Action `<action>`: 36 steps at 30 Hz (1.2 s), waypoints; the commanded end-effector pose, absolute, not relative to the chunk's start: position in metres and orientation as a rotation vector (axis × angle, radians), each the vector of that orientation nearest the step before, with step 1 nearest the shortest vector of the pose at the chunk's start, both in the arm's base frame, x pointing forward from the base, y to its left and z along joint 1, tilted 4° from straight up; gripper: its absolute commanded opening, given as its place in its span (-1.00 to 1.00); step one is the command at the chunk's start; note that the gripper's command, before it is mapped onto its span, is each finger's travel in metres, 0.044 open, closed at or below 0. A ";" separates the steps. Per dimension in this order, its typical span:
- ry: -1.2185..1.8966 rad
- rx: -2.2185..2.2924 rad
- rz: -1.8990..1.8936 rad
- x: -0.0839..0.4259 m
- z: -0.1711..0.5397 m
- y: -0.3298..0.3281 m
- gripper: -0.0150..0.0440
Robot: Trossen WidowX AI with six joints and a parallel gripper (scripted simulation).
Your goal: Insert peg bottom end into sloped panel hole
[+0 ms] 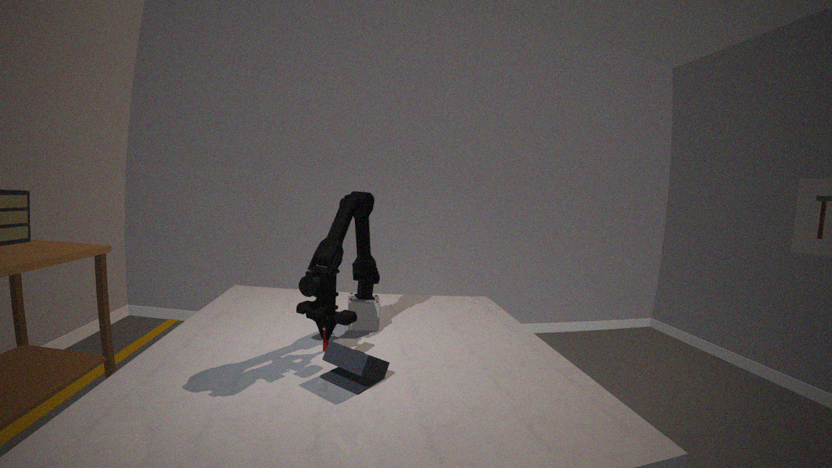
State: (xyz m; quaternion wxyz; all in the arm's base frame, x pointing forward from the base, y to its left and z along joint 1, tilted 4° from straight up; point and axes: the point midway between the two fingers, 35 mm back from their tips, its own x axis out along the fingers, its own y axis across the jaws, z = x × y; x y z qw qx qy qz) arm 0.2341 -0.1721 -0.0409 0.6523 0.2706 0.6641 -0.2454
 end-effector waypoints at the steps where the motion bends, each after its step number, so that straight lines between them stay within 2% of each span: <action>1: 1.506 0.614 -0.557 0.234 -0.040 -0.172 -0.49; 9: 1.506 0.615 -0.557 0.236 -0.032 -0.173 -0.49; 23: 1.513 0.615 -0.560 0.235 0.039 -0.175 -0.49; 36: 1.497 0.595 -0.586 0.243 0.042 -0.169 -0.49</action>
